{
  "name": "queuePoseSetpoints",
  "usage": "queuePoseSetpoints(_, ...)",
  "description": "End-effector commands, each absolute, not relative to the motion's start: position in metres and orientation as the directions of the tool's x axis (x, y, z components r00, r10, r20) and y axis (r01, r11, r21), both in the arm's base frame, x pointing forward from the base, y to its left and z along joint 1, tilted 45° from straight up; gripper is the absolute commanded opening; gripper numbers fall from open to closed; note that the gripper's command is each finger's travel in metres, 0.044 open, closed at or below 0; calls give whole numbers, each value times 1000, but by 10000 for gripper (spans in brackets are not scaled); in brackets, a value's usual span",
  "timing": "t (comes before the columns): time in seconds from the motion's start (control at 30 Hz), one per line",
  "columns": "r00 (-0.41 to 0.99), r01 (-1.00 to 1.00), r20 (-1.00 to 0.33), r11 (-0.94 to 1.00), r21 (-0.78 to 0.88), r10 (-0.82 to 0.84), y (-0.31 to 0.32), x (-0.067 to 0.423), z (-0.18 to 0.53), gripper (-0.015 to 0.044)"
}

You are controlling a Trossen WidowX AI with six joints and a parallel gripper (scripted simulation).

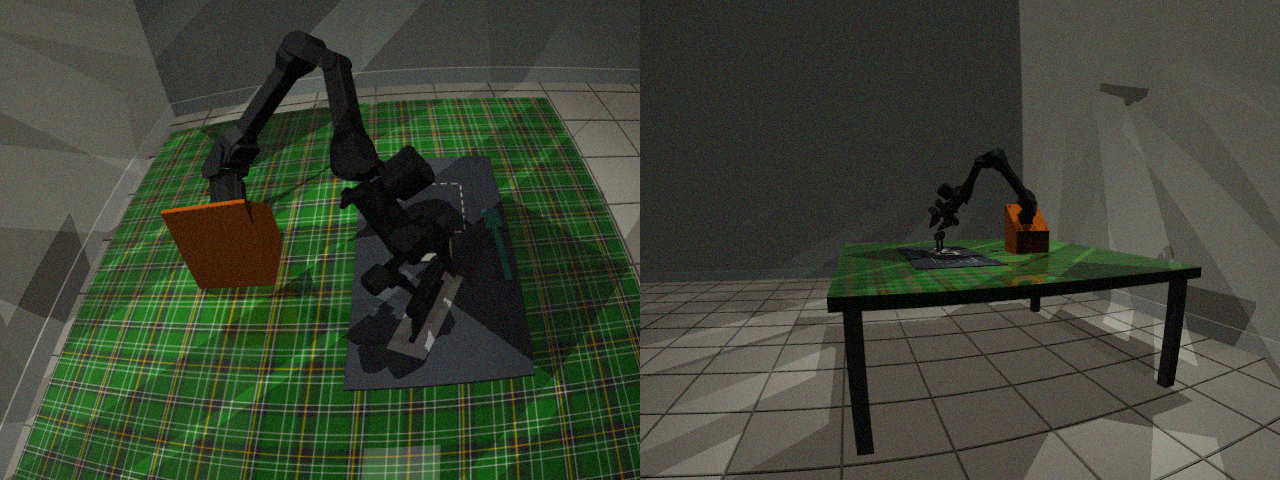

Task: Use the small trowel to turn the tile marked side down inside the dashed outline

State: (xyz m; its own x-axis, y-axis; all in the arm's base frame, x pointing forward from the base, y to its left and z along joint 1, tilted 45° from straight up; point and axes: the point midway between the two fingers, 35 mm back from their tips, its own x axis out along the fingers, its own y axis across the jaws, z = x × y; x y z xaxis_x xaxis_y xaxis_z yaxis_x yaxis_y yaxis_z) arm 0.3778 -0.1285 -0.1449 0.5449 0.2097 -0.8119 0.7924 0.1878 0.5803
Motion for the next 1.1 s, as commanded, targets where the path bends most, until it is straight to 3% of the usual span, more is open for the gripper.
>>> queuePoseSetpoints(0.0,569,804,-799,72,590,193,-129,372,-141,300)
queuePoseSetpoints(0.5,598,796,-780,-246,553,183,-107,348,-138,300)
queuePoseSetpoints(1.07,703,565,-685,-735,375,191,-74,340,-120,300)
